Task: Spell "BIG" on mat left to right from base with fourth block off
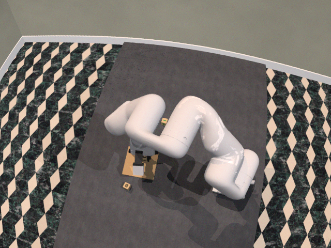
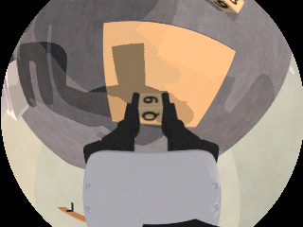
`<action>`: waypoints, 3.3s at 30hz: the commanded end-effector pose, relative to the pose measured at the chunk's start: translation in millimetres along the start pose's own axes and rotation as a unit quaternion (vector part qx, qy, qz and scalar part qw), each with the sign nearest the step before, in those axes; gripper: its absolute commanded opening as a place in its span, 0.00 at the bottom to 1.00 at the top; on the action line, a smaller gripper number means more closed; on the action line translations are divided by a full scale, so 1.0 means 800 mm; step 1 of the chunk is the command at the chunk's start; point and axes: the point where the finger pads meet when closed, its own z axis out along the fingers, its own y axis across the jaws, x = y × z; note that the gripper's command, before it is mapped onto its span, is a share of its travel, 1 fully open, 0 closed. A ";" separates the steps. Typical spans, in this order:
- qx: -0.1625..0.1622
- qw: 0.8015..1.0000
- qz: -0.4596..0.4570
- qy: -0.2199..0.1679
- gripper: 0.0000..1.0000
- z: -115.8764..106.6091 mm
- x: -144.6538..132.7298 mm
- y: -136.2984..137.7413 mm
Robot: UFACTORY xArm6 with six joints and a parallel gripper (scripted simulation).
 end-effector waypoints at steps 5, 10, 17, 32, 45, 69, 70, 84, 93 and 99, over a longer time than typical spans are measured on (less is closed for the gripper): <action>-0.001 1.000 0.000 -0.001 0.21 -0.001 -0.001 0.001; -0.001 1.000 0.000 -0.001 0.21 -0.001 -0.001 0.001; -0.001 1.000 0.000 -0.001 0.21 -0.001 -0.001 0.001; -0.001 1.000 0.000 -0.001 0.21 -0.065 0.000 0.001; -0.001 1.000 0.000 -0.001 0.21 -0.126 0.000 0.001; -0.002 0.997 0.079 -0.001 0.21 -0.122 -0.126 -0.012; -0.002 0.997 0.079 -0.001 0.21 -0.122 -0.126 -0.012; -0.001 0.997 0.079 0.000 0.21 -0.113 -0.126 -0.011; -0.001 0.997 0.079 0.000 0.21 -0.081 -0.127 -0.011; -0.001 0.997 0.079 0.000 0.21 -0.043 -0.127 -0.010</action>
